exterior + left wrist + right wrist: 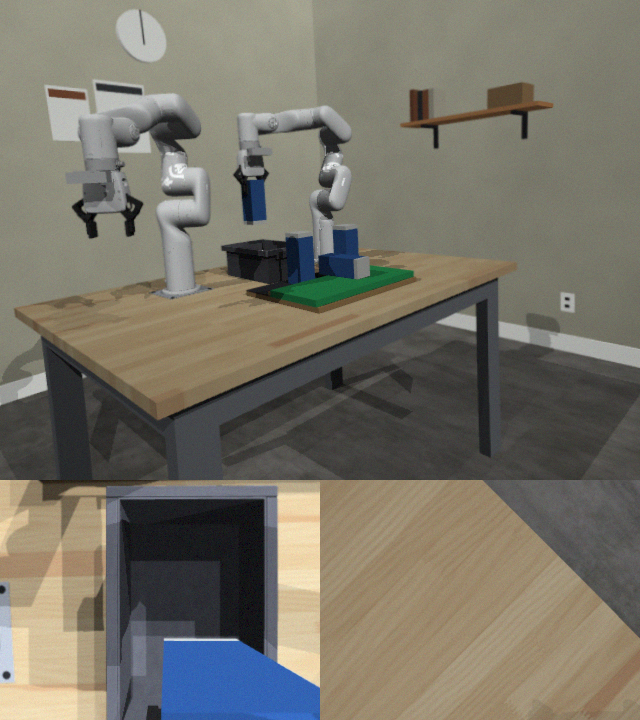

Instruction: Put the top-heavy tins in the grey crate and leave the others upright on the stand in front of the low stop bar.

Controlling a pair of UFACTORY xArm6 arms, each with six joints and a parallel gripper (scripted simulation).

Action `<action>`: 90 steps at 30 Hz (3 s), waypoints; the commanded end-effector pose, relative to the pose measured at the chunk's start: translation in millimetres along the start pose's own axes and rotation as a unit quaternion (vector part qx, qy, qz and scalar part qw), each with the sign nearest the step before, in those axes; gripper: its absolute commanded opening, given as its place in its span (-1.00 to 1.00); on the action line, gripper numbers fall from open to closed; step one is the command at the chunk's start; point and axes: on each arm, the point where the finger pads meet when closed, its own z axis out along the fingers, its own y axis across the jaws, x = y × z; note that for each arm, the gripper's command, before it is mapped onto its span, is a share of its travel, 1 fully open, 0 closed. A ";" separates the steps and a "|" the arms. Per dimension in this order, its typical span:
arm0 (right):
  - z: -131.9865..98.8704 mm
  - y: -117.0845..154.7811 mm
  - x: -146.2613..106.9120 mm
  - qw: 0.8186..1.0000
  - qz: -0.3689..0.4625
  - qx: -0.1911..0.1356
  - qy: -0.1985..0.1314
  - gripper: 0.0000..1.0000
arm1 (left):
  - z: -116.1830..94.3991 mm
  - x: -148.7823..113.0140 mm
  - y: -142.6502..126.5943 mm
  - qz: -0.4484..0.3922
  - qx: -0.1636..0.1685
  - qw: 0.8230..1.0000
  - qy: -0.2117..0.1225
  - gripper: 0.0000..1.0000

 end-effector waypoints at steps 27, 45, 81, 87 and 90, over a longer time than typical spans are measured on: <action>-1.5 0.1 0.9 1.000 0.000 0.000 0.002 1.00 | 68.9 -0.3 1.9 -0.001 -0.003 1.000 0.000 -1.00; -1.5 0.1 0.9 1.000 0.000 0.000 0.002 1.00 | 111.7 -0.2 2.5 0.000 -0.004 1.000 0.000 -1.00; -1.5 0.1 0.9 1.000 0.000 0.000 0.002 1.00 | 163.9 -0.4 3.5 0.000 -0.003 1.000 0.000 -1.00; -1.5 0.1 0.9 1.000 0.000 0.000 0.002 1.00 | 163.9 -0.4 3.5 0.000 -0.003 1.000 0.000 -1.00; -1.5 0.1 0.9 1.000 0.000 0.000 0.002 1.00 | 167.5 -0.5 3.3 -0.001 -0.003 1.000 0.000 -1.00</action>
